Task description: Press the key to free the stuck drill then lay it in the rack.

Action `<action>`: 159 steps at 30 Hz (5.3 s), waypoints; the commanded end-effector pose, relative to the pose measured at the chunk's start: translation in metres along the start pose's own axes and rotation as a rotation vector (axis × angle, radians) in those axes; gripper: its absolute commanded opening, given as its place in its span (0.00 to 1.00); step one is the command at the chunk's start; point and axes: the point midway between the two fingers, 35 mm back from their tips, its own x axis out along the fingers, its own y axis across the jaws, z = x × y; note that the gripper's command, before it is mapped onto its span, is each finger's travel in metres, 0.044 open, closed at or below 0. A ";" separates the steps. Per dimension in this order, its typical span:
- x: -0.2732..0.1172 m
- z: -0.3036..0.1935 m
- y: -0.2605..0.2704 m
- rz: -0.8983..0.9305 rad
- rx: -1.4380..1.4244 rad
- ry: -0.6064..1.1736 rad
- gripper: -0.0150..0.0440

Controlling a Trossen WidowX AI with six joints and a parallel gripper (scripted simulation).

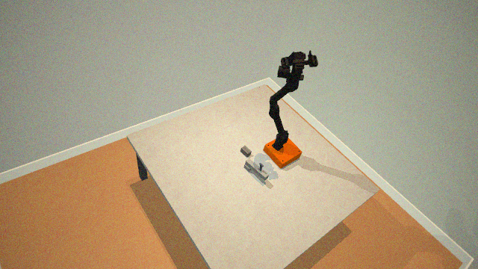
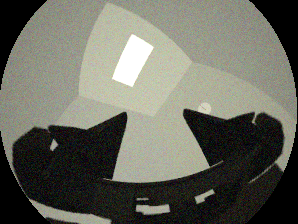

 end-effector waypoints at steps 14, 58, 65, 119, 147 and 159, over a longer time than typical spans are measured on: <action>-0.008 -0.021 0.054 0.140 -0.071 0.049 0.31; -0.287 -0.448 -0.020 0.207 -0.440 1.615 0.25; -0.378 -0.452 -0.100 -0.106 -0.386 1.961 0.25; -0.586 -0.347 -0.205 -1.232 -0.071 2.484 0.25; -0.596 -0.348 -0.202 -1.232 -0.071 2.484 0.25; -0.601 -0.350 -0.202 -1.232 -0.071 2.484 0.25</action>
